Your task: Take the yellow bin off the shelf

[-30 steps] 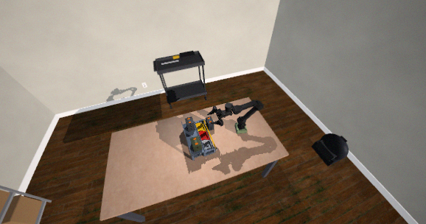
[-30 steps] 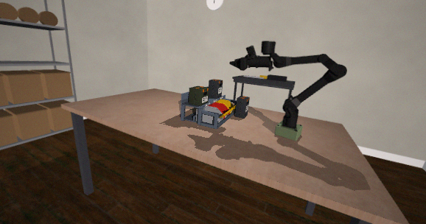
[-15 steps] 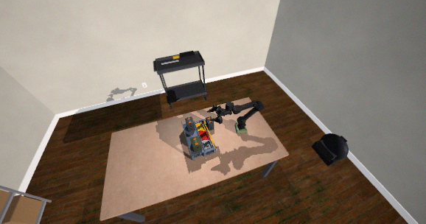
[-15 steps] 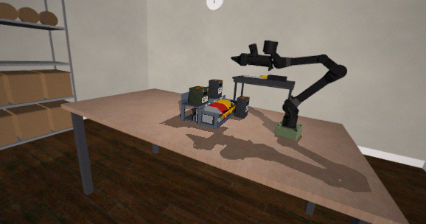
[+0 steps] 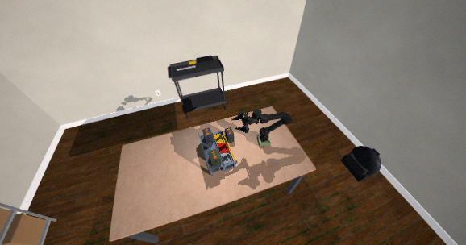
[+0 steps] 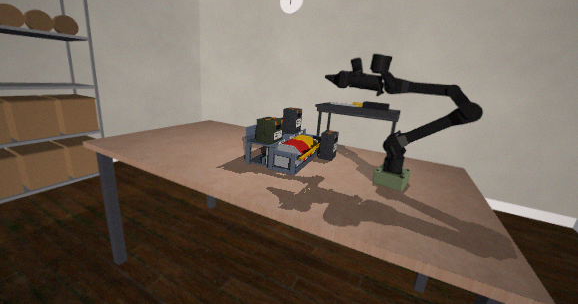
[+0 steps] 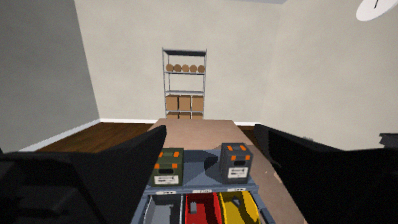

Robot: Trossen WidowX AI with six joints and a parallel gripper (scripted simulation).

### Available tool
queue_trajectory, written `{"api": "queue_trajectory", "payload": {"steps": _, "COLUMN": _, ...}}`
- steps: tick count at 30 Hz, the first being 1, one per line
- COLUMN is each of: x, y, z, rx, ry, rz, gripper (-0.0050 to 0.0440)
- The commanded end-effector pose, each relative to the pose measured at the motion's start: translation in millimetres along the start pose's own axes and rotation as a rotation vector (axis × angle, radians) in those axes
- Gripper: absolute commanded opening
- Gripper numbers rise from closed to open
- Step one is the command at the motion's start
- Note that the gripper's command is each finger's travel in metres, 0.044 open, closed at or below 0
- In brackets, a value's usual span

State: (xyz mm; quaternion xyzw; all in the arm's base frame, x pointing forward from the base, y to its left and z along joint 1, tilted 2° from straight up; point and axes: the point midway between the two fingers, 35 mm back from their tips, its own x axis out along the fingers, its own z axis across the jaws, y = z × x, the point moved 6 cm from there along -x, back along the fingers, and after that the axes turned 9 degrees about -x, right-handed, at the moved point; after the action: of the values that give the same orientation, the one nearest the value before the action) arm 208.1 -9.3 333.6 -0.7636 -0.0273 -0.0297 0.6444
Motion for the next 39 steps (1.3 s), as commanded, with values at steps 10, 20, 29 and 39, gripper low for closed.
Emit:
{"api": "queue_trajectory", "payload": {"steps": 10, "x": -8.3, "y": 1.8, "z": -0.6, "rx": 0.001, "ry": -0.005, "rz": 0.013, "gripper": 0.044}}
{"api": "queue_trajectory", "payload": {"steps": 20, "x": -9.6, "y": 3.5, "z": -0.1, "rx": 0.003, "ry": -0.008, "rz": 0.017, "gripper": 0.044}}
{"api": "queue_trajectory", "payload": {"steps": 29, "x": -4.1, "y": 3.6, "z": 0.5, "rx": 0.003, "ry": -0.007, "rz": 0.017, "gripper": 0.044}}
{"api": "queue_trajectory", "payload": {"steps": 39, "x": -2.7, "y": 3.8, "z": 0.8, "rx": 0.003, "ry": -0.008, "rz": 0.017, "gripper": 0.044}}
